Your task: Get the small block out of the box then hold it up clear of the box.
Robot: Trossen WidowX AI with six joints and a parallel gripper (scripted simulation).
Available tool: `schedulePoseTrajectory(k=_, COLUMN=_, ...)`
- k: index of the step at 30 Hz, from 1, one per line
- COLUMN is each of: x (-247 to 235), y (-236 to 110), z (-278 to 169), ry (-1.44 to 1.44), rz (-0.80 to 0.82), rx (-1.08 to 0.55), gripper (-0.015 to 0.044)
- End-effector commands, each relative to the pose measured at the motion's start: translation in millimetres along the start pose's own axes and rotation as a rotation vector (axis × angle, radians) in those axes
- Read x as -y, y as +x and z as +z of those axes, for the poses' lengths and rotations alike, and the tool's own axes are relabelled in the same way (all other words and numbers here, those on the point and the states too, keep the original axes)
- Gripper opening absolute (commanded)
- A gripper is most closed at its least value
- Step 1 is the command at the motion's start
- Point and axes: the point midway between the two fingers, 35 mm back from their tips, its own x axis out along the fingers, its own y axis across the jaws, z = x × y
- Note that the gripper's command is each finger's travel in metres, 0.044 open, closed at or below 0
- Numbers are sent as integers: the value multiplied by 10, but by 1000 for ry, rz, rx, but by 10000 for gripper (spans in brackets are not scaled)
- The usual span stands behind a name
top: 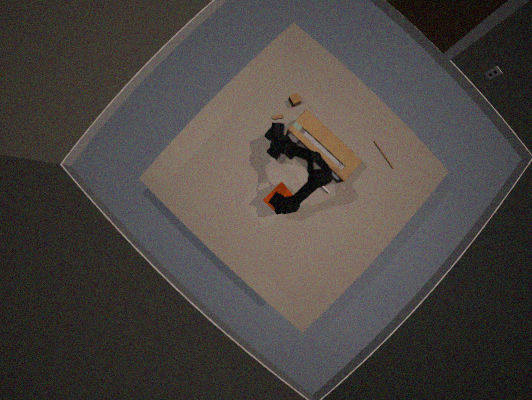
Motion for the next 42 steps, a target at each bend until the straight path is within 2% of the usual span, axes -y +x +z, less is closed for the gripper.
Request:
schedulePoseTrajectory(k=1, x=-24, y=69, z=39, ry=-7, rz=7, rx=0, gripper=285)
schedulePoseTrajectory(k=3, x=-26, y=78, z=43, ry=-7, rz=7, rx=0, gripper=285)
schedulePoseTrajectory(k=9, x=-26, y=78, z=43, ry=-7, rz=7, rx=0, gripper=128)
schedulePoseTrajectory(k=14, x=-26, y=78, z=43, ry=-7, rz=7, rx=0, gripper=94)
schedulePoseTrajectory(k=18, x=-11, y=-41, z=-22, ry=-6, rz=5, rx=1, gripper=0)
schedulePoseTrajectory(k=26, x=-6, y=-462, z=-200, ry=-1, rz=3, rx=2, gripper=0)
schedulePoseTrajectory(k=32, x=-16, y=-524, z=-222, ry=-12, rz=-2, rx=1, gripper=0)
schedulePoseTrajectory(k=42, x=-135, y=-891, z=-331, ry=-167, rz=-81, rx=-14, gripper=0)
